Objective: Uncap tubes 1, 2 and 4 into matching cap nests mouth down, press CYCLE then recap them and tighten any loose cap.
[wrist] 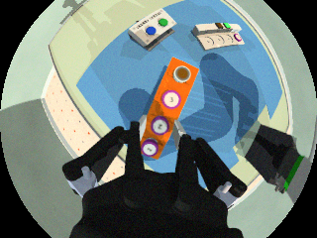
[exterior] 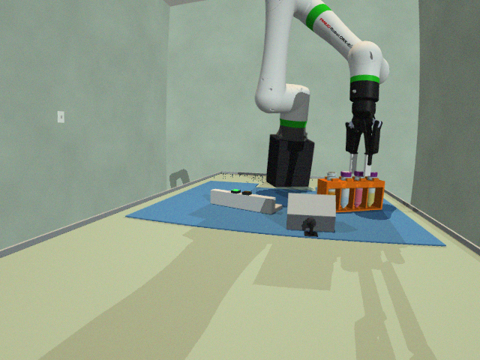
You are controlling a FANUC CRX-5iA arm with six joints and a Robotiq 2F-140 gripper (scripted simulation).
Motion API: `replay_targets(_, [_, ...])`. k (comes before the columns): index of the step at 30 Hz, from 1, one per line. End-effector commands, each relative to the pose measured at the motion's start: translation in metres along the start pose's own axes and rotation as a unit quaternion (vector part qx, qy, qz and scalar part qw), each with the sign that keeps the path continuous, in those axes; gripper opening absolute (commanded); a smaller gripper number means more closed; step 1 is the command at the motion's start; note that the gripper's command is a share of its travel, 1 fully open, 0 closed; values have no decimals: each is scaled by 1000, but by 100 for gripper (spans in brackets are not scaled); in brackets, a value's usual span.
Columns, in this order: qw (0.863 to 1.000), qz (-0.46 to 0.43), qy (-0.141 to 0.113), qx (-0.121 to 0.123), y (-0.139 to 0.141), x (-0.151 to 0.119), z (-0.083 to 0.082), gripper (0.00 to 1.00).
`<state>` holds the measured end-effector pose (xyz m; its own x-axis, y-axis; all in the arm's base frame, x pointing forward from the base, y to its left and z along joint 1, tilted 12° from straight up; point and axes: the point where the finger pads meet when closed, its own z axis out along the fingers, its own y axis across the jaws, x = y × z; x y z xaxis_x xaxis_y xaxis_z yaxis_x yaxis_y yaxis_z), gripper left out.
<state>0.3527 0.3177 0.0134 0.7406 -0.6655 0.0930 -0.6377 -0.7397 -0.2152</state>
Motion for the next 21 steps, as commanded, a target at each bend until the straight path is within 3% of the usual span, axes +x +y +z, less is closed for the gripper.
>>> replay_targets(1, [990, -138, -20, -5, 0, 0, 0, 35])
replay_targets(9, [990, -139, -20, -6, 0, 0, 0, 35])
replay_targets(10, [990, -139, -20, -6, 0, 0, 0, 0])
replay_targets(21, [990, -139, -20, -6, 0, 0, 0, 0])
